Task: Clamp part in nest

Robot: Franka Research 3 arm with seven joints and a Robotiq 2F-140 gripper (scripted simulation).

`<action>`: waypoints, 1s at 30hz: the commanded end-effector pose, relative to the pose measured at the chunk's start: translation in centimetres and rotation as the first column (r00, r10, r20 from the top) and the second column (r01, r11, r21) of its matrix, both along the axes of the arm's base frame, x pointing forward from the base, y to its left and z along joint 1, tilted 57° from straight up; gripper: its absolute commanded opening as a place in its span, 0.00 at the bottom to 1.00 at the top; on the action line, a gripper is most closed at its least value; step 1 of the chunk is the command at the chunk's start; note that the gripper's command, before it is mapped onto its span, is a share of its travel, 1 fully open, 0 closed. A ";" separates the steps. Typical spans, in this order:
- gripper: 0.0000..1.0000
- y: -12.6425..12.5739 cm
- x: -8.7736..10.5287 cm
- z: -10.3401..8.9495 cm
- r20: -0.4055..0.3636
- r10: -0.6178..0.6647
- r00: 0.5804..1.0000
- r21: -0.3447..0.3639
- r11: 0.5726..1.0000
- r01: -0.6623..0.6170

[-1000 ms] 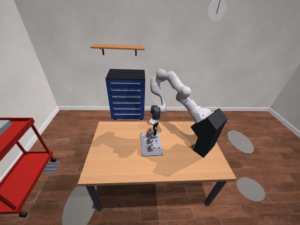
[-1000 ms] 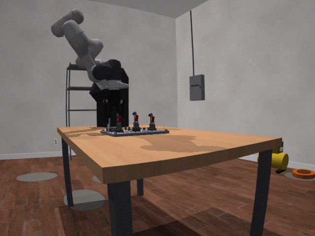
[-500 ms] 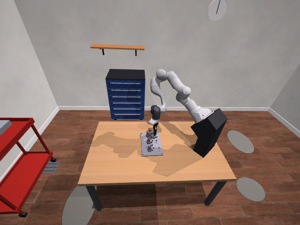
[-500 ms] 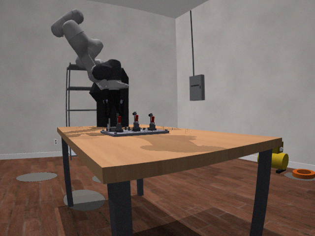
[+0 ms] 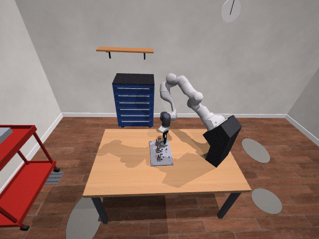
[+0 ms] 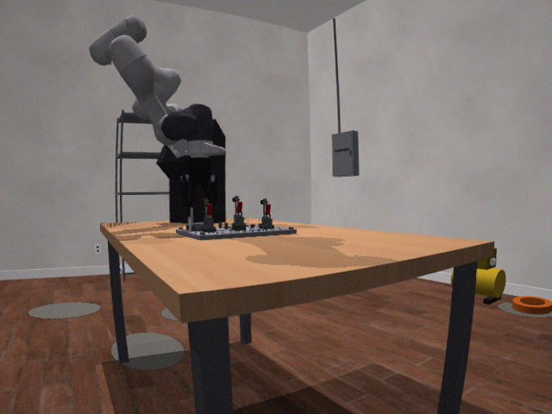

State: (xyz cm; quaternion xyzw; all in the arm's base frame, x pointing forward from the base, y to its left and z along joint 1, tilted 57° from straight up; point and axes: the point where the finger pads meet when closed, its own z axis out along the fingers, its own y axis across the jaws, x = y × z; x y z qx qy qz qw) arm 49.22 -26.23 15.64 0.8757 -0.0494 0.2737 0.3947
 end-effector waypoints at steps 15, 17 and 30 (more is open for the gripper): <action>0.00 0.0 0.0 0.2 0.001 0.001 1.000 0.005 1.000 -0.001; 0.00 0.0 0.0 0.2 0.001 0.001 1.000 0.005 1.000 -0.001; 0.58 0.0 0.0 0.2 0.001 0.001 1.000 0.005 1.000 -0.001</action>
